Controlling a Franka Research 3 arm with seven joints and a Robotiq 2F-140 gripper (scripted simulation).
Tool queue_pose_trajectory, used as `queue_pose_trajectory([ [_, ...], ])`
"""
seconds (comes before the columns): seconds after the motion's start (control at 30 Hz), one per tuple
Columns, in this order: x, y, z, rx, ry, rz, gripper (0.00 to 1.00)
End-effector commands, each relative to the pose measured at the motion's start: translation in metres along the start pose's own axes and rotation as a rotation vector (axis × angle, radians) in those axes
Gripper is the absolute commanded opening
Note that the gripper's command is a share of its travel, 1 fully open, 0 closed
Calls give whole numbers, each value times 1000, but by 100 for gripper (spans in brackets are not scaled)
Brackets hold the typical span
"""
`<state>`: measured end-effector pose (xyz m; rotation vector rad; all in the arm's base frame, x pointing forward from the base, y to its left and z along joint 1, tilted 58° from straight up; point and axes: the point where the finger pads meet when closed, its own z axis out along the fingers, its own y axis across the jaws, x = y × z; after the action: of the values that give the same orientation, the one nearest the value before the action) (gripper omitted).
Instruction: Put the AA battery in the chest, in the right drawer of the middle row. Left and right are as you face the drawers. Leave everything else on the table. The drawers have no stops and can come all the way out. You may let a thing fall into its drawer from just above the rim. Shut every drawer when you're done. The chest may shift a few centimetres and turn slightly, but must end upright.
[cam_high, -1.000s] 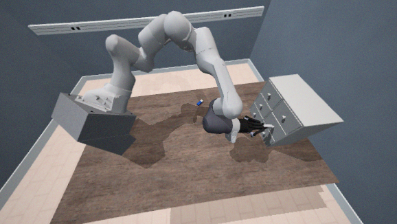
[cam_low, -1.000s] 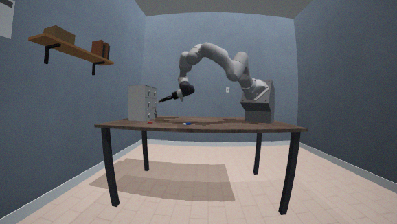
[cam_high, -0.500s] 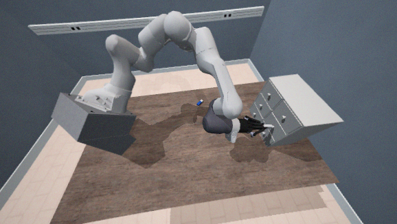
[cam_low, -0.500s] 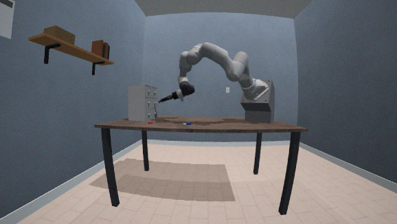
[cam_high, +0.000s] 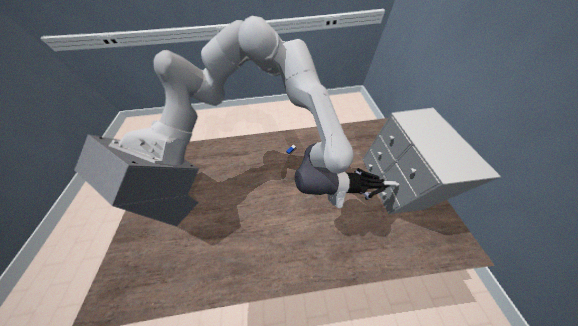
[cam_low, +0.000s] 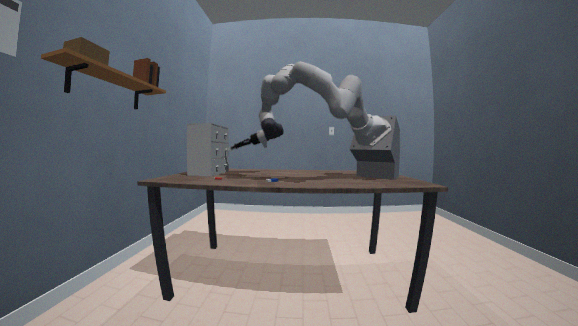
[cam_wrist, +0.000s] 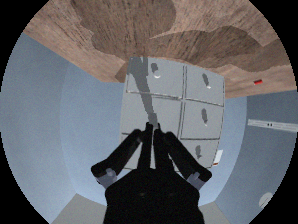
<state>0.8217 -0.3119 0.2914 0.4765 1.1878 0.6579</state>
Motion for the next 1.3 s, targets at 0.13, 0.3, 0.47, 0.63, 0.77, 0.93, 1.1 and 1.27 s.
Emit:
queue_pose_trajectory([
  [0.13, 2, 2, 2, -2, 1, 6, 10],
  [0.3, 2, 2, 2, -2, 1, 6, 10],
  [0.47, 2, 2, 2, -2, 1, 6, 10],
  [0.63, 2, 2, 2, -2, 1, 6, 10],
  [0.77, 6, 2, -7, -2, 1, 6, 10],
  [0.93, 14, 2, -30, -2, 1, 6, 10],
  [1.1, 19, 2, -43, -2, 1, 6, 10],
  [1.27, 19, 2, -45, -2, 1, 6, 10],
])
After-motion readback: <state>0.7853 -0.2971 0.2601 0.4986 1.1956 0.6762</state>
